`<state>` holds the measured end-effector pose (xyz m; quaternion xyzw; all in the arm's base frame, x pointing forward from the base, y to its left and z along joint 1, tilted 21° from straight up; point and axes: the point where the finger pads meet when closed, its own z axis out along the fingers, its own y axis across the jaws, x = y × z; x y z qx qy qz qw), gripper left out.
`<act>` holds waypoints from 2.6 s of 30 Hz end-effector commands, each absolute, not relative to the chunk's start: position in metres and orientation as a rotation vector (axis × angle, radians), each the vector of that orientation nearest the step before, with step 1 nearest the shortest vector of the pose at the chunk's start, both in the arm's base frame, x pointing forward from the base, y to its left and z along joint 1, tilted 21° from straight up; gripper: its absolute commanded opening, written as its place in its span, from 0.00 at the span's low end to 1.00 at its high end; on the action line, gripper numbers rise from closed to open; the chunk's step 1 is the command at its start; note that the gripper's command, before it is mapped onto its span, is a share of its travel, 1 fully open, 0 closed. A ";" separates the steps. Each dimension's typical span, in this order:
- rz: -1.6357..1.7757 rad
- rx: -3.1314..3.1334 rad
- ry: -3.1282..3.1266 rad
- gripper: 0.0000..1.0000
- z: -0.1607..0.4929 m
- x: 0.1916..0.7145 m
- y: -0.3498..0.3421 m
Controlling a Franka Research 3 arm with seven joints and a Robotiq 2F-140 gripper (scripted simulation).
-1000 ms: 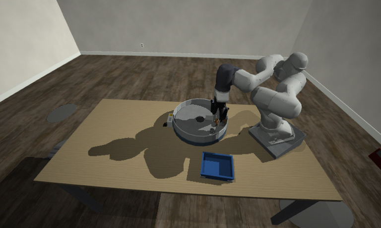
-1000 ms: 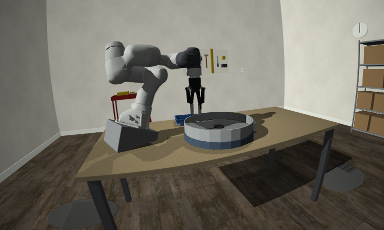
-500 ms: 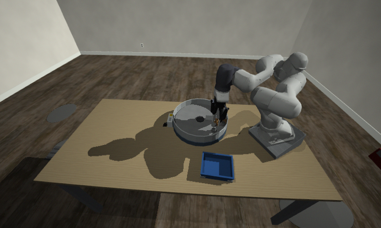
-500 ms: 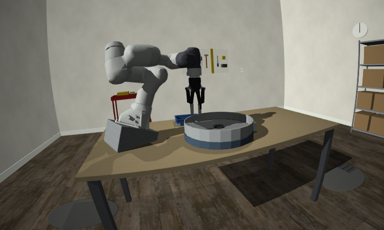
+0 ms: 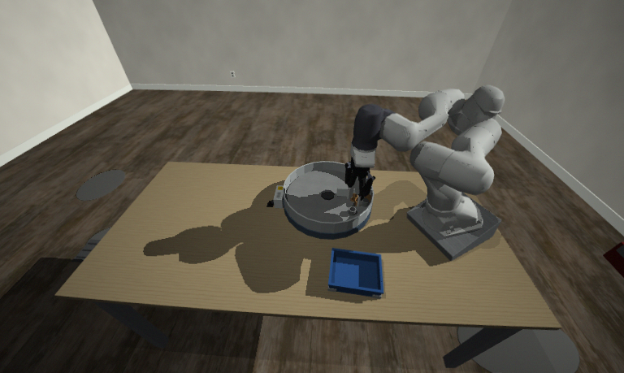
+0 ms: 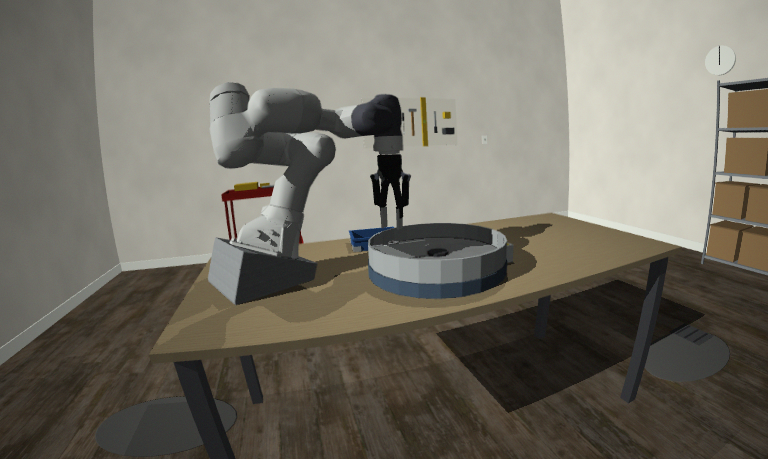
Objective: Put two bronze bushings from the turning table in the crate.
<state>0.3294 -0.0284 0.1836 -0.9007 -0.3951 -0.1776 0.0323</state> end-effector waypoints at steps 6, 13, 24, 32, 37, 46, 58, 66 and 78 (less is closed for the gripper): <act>-0.562 -2.763 -1.250 0.32 0.126 0.351 -0.016; -0.562 -2.763 -1.250 0.32 0.126 0.351 -0.016; -0.547 -2.773 -1.216 0.32 0.184 0.329 -0.028; -0.547 -2.773 -1.216 0.32 0.184 0.329 -0.028; -0.547 -2.773 -1.216 0.32 0.184 0.329 -0.028; -0.547 -2.773 -1.216 0.32 0.184 0.329 -0.028; -0.547 -2.773 -1.216 0.32 0.184 0.329 -0.028; -0.547 -2.773 -1.216 0.32 0.184 0.329 -0.028; -0.547 -2.773 -1.216 0.32 0.184 0.329 -0.028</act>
